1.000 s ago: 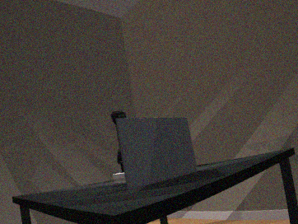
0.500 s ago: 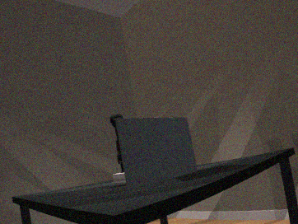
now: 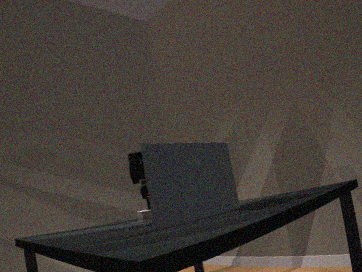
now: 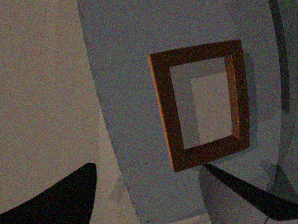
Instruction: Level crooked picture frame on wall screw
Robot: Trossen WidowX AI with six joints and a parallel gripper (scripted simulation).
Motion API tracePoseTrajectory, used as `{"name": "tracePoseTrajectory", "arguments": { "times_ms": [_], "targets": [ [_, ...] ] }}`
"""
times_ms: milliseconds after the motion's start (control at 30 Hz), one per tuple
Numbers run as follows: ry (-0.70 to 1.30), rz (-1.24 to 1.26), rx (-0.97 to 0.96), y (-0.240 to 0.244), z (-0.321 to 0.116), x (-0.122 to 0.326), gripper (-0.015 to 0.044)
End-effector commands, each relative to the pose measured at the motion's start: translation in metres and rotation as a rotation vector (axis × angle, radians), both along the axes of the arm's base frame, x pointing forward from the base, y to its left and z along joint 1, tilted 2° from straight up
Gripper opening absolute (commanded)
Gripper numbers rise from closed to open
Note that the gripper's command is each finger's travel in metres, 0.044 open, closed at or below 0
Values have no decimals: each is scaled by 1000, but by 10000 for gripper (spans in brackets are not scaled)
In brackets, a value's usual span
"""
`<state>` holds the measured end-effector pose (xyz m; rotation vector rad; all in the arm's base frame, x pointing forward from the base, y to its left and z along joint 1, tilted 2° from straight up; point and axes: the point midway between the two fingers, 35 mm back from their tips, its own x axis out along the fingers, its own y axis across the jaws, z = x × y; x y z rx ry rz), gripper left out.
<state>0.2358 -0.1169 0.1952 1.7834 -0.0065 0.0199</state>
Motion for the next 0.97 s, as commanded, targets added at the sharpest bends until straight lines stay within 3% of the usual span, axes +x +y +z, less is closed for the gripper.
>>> {"name": "tracePoseTrajectory", "arguments": {
  "times_ms": [0,933],
  "targets": [
    [7,8,52,5,2,-24,260],
    [7,8,54,6,2,-25,260]
  ]
}}
